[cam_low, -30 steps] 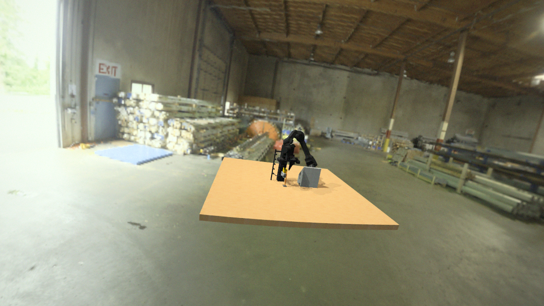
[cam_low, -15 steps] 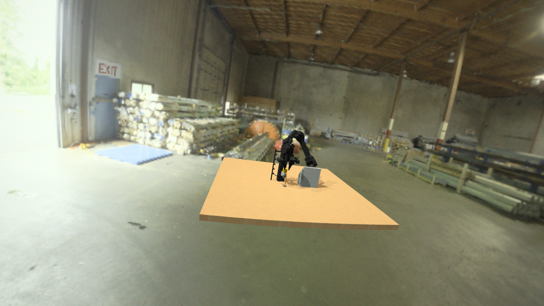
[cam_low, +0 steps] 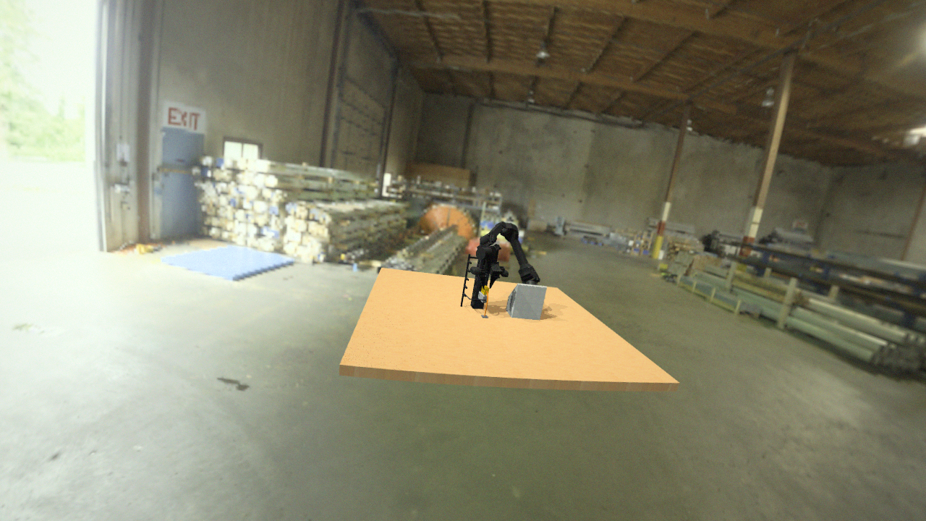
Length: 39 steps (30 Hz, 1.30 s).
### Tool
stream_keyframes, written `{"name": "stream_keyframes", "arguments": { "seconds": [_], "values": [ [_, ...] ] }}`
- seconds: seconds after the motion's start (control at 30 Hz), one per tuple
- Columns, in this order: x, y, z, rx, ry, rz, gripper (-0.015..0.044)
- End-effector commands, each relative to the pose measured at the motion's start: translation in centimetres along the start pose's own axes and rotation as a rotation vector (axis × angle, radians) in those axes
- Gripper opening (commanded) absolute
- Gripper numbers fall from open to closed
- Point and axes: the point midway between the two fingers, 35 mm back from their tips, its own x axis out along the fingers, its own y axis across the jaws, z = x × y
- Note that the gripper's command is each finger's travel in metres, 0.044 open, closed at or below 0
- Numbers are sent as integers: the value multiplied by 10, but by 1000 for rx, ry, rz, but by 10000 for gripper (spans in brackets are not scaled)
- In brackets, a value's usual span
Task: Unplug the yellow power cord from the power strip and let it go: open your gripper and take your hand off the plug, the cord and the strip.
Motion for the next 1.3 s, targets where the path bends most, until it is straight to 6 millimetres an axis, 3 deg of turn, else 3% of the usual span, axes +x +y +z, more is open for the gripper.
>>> {"name": "stream_keyframes", "arguments": {
  "seconds": [0.0,0.53,0.7,0.87,1.27],
  "values": [
    [-1,1,-6,-2,1,-6,160],
    [11,1,-6,-2,2,-7,160],
    [8,0,-6,3,-1,-3,29],
    [8,0,-6,3,-1,-3,0],
    [7,-1,6,2,-3,-4,0]
  ]
}}
